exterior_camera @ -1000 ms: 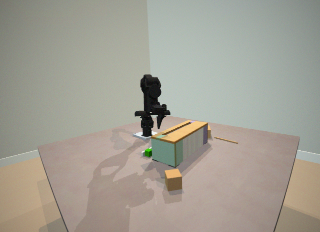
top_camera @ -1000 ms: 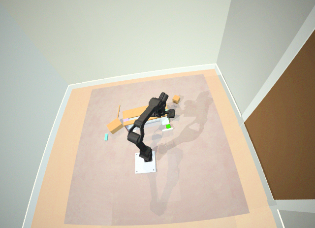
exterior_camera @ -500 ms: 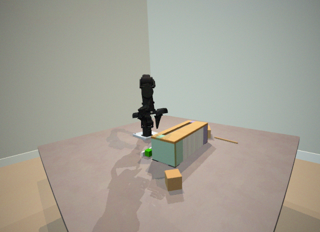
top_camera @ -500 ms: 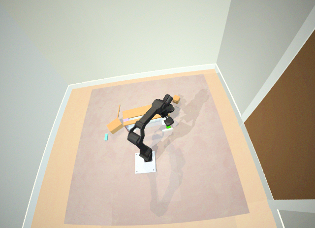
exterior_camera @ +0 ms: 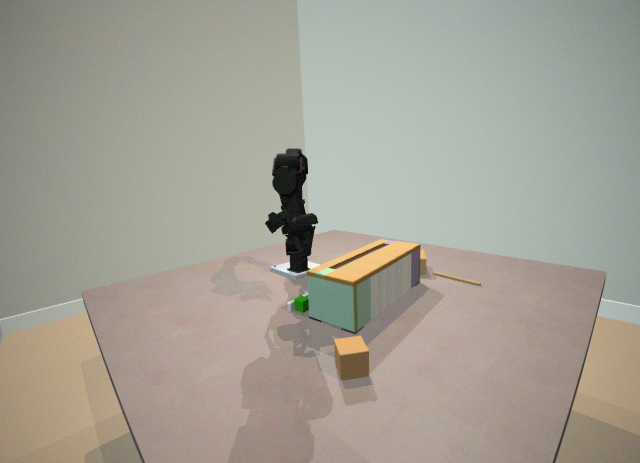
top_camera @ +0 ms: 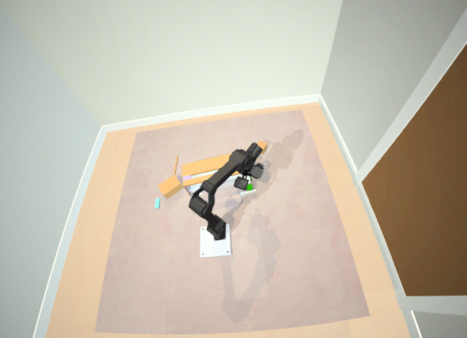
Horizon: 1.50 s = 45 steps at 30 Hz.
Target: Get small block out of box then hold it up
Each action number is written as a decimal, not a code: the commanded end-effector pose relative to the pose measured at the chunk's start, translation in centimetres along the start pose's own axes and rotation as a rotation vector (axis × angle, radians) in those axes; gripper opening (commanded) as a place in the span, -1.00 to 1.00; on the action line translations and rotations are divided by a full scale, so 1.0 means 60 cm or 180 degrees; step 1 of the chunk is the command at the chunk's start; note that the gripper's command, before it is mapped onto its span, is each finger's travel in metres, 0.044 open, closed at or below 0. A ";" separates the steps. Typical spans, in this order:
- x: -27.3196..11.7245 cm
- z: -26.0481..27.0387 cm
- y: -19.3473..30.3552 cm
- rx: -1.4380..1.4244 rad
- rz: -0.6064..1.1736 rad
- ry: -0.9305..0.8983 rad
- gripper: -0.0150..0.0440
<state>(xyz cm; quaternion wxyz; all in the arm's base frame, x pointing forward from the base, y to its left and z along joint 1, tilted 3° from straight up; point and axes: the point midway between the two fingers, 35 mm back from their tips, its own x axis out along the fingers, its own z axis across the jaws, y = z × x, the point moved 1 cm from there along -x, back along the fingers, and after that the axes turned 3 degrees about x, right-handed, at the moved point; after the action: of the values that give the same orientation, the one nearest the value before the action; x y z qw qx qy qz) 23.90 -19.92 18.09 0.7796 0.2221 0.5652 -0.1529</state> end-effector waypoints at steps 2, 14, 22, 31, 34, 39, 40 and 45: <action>-0.013 0.001 -0.016 0.3116 0.0404 -0.0052 0.47; -0.013 0.001 -0.017 0.3231 0.0416 -0.0047 0.47; -0.013 0.001 -0.017 0.3231 0.0416 -0.0047 0.47; 0.133 -0.035 -0.047 0.3231 0.0416 -0.0048 0.47; 0.136 -0.036 -0.048 0.3231 0.0416 -0.0048 0.47; 0.143 -0.037 -0.048 0.3231 0.0416 -0.0048 0.47; 0.146 -0.038 -0.049 0.3231 0.0416 -0.0048 0.47; 0.159 -0.041 -0.050 0.3231 0.0416 -0.0048 0.47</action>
<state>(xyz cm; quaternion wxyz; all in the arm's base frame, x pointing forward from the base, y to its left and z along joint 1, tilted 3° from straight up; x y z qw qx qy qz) 23.40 -21.22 8.53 0.5878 0.6038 0.3990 -0.3615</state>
